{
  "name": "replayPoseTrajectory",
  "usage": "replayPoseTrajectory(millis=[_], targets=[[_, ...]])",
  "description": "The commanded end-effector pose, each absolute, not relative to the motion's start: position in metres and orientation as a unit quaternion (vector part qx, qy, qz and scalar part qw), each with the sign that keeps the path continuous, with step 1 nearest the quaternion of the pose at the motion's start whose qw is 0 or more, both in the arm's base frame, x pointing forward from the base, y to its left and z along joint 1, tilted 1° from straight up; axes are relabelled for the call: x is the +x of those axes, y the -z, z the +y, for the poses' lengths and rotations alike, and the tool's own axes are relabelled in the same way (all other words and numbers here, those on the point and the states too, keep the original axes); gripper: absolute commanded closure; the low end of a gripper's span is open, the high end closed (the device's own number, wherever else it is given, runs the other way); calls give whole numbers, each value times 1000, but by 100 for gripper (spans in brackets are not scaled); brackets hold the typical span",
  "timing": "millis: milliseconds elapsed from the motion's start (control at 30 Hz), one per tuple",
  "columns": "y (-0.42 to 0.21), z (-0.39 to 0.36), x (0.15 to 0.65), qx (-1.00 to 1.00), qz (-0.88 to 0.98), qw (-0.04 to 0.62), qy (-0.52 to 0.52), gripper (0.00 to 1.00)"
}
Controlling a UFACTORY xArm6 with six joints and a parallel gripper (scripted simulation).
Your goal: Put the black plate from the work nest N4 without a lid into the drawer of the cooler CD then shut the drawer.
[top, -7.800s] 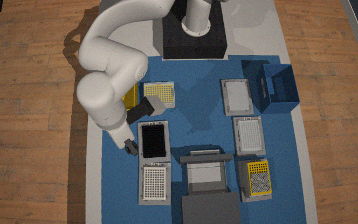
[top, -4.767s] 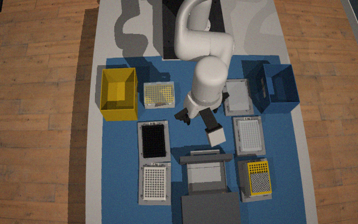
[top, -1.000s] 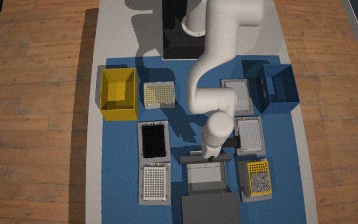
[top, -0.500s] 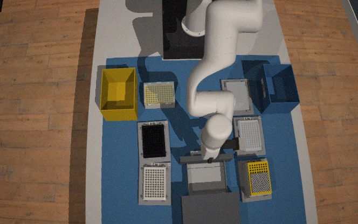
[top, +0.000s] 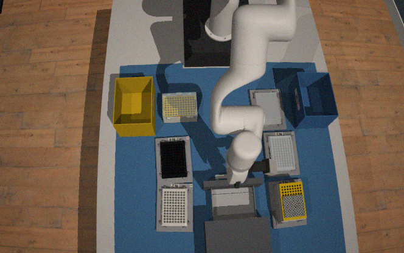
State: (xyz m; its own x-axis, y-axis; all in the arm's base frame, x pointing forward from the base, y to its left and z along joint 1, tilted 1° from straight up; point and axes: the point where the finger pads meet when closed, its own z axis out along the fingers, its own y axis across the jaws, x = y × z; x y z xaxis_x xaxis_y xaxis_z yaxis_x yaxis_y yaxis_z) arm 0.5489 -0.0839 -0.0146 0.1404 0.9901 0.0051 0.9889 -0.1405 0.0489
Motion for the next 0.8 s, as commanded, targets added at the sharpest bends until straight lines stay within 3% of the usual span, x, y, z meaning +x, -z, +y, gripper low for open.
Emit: replayPoseTrajectory(millis=[0, 767], targets=[[34, -82, 538, 755, 655, 5, -8, 79], [46, -82, 538, 755, 655, 5, -8, 79]])
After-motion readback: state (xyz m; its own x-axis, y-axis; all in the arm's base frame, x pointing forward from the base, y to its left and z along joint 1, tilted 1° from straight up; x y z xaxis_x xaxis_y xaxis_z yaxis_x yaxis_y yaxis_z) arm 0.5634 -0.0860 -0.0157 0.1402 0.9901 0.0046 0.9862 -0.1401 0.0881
